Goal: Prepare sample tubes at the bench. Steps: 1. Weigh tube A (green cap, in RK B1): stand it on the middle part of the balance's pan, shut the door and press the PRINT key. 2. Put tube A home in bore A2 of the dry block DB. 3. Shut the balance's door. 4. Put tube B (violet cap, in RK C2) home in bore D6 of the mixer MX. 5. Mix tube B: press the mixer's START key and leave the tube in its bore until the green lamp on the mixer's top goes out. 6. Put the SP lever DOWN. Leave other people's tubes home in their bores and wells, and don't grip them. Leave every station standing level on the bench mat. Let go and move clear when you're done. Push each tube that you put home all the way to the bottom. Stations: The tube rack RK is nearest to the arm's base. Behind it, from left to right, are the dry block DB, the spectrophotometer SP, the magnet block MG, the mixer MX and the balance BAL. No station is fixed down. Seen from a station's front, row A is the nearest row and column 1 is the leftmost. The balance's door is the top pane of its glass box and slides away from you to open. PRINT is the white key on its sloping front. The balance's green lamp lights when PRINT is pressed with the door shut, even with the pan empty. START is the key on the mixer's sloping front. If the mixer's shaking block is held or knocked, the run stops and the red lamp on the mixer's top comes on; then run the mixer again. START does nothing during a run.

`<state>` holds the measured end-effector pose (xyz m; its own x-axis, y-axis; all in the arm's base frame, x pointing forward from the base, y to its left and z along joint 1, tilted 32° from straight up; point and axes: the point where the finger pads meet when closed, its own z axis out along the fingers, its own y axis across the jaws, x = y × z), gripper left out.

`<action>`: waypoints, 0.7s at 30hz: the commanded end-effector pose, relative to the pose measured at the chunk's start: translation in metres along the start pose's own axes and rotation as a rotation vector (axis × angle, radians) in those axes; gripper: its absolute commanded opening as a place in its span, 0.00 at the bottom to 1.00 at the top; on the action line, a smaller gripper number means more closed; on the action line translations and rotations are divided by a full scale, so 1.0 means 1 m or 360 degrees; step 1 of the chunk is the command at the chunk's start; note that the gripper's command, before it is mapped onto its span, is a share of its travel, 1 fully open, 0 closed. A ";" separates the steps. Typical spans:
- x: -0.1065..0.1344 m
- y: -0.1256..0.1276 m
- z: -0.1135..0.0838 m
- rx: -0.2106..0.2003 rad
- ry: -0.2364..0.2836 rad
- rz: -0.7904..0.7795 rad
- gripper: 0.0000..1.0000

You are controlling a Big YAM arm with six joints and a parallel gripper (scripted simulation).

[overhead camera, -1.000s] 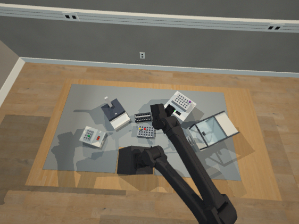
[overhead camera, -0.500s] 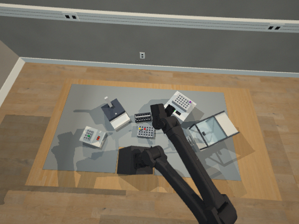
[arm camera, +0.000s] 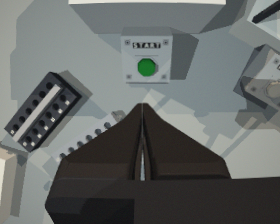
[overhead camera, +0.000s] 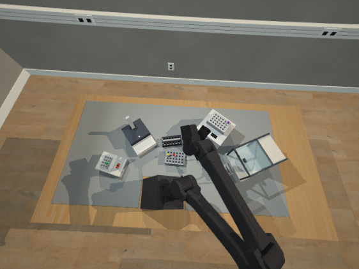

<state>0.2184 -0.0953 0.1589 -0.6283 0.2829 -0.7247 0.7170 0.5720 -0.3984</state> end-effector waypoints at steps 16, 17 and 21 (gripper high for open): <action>0.000 0.119 -0.024 -0.0172 0.0103 -0.0311 0.00; 0.000 0.119 -0.024 -0.0172 0.0103 -0.0311 0.00; 0.005 0.145 -0.027 -0.0202 0.0137 -0.0451 0.00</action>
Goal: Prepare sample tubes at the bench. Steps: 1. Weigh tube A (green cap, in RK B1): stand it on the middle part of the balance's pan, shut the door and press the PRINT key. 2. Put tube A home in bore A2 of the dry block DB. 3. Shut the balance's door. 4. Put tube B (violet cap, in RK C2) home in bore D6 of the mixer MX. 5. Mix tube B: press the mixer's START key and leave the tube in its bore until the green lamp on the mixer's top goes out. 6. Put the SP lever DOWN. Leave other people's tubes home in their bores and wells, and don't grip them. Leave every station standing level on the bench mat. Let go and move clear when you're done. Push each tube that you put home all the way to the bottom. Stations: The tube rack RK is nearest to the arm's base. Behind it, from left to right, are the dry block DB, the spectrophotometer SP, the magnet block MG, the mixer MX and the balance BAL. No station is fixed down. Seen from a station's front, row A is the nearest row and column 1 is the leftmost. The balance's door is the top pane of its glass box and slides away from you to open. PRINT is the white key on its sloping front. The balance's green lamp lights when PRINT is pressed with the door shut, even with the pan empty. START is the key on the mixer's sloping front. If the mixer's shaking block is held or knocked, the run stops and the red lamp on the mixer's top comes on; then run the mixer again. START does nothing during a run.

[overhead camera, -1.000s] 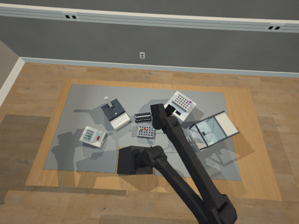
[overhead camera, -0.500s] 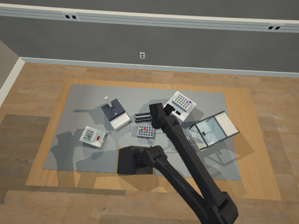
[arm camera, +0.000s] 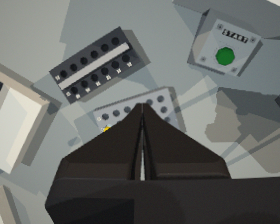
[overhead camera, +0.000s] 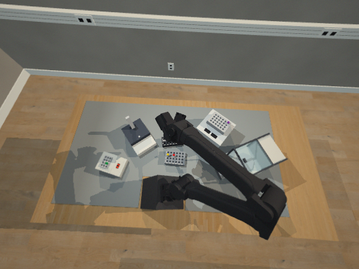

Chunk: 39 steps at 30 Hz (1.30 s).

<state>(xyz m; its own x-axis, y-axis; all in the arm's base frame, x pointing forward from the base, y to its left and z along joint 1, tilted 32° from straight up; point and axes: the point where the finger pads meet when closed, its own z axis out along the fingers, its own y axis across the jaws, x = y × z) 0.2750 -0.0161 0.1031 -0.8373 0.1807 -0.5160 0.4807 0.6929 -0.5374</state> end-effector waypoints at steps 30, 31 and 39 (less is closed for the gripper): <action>-0.040 0.250 -0.021 -0.0305 0.0288 -0.0991 0.00; -0.040 0.250 -0.021 -0.0305 0.0288 -0.0991 0.00; -0.043 0.316 -0.023 -0.0382 0.0392 -0.1299 0.00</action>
<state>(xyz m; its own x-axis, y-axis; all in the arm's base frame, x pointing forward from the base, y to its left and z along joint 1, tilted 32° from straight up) 0.4343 0.1788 -0.0284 -0.9703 -0.2225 0.0944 -0.2384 0.8161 -0.5265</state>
